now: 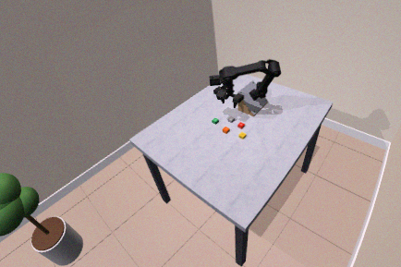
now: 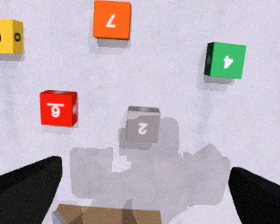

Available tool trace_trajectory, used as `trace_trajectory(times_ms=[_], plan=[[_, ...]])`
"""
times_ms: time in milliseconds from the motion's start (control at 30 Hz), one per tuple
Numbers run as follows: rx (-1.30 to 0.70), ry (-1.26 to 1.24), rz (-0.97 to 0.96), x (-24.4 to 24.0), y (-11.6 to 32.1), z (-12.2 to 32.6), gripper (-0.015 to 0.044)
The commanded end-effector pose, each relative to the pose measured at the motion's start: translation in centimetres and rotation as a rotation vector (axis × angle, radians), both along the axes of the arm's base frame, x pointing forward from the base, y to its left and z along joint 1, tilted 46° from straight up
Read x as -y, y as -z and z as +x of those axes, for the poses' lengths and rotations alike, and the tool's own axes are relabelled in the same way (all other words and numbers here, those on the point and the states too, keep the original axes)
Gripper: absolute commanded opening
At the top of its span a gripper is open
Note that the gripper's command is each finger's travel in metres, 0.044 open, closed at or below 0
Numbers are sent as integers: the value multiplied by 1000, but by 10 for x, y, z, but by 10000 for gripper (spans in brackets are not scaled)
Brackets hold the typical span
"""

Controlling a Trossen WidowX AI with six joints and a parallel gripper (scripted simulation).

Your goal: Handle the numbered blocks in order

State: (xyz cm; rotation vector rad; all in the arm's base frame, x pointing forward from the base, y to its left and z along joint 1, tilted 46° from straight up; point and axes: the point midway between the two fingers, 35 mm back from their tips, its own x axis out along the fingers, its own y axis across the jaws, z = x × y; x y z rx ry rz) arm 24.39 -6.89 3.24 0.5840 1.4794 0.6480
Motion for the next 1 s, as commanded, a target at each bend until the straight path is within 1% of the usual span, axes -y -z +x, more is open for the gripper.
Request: trace_trajectory(times_ms=[0, 600, 800, 967], plan=[[-4, -1, 7, -5, 0, -7, 400], [-4, -1, 7, -7, -2, -7, 400], [-5, -1, 10, -54, -51, -12, 400], [-5, -1, 11, -60, -56, -14, 400]])
